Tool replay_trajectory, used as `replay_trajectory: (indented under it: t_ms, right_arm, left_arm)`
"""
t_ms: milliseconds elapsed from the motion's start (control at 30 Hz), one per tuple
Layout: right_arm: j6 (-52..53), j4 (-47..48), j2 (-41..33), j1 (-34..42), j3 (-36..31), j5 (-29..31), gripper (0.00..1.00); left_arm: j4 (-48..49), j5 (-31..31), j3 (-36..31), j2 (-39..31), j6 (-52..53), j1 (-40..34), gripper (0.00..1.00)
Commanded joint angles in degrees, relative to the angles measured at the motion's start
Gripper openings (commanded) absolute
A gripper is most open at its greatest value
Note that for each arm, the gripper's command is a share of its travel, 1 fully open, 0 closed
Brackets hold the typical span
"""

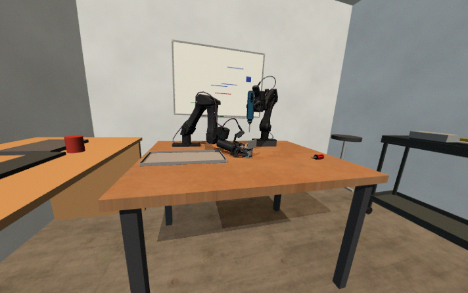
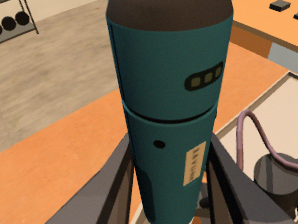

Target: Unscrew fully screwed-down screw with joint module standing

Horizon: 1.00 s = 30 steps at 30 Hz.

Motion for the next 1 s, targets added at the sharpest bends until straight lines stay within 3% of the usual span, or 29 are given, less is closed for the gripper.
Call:
replay_trajectory:
  t_ms: [0, 967]
  right_arm:
    - [0.4, -1.1, 0.6, 0.3, -1.0, -0.2, 0.59]
    - [0.4, -1.1, 0.6, 0.3, -1.0, -0.2, 0.59]
  left_arm:
    - [5.7, 0.3, 4.6, -0.9, 0.0, 0.5, 0.42]
    - [6.2, 0.4, 4.8, -0.3, 0.0, 0.5, 0.42]
